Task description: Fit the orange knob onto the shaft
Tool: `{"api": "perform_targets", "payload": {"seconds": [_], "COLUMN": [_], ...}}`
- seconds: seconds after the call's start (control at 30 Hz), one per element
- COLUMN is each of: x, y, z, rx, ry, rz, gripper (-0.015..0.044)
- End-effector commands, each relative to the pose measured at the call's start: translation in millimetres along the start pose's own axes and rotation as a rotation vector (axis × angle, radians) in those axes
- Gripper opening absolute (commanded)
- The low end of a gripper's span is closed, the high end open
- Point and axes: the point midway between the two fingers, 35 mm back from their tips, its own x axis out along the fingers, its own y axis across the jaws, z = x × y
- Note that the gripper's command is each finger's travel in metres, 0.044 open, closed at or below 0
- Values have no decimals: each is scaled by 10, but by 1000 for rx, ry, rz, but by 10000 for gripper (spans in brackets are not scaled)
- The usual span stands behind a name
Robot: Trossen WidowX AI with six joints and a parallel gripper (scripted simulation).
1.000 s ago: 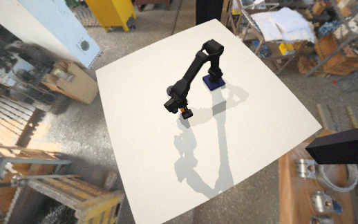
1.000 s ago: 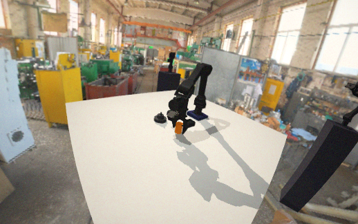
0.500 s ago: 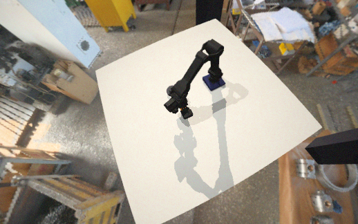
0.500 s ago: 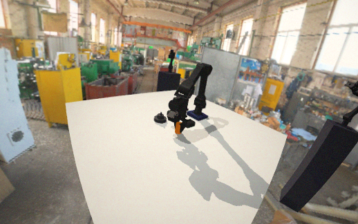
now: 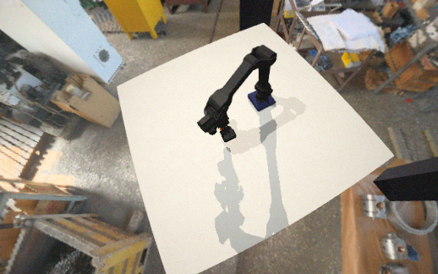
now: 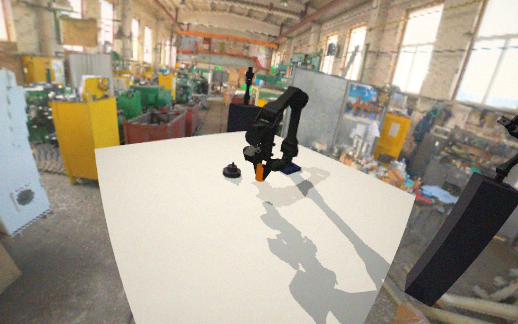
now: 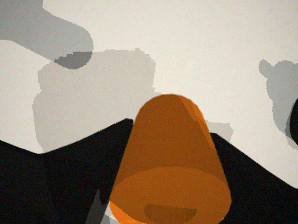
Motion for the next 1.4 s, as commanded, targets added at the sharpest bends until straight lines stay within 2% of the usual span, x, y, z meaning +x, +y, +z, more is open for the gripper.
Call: {"api": "perform_targets", "payload": {"seconds": [0.0, 0.37, 0.57, 1.37], "x": [-243, -798, -792, -565], "y": [-10, -25, -68, -791], "z": [14, -109, -92, 110], "rx": [-13, 12, 13, 17], "ry": [-21, -9, -10, -5], "rz": [-4, 3, 3, -11], "gripper": [0, 0, 0, 0]}}
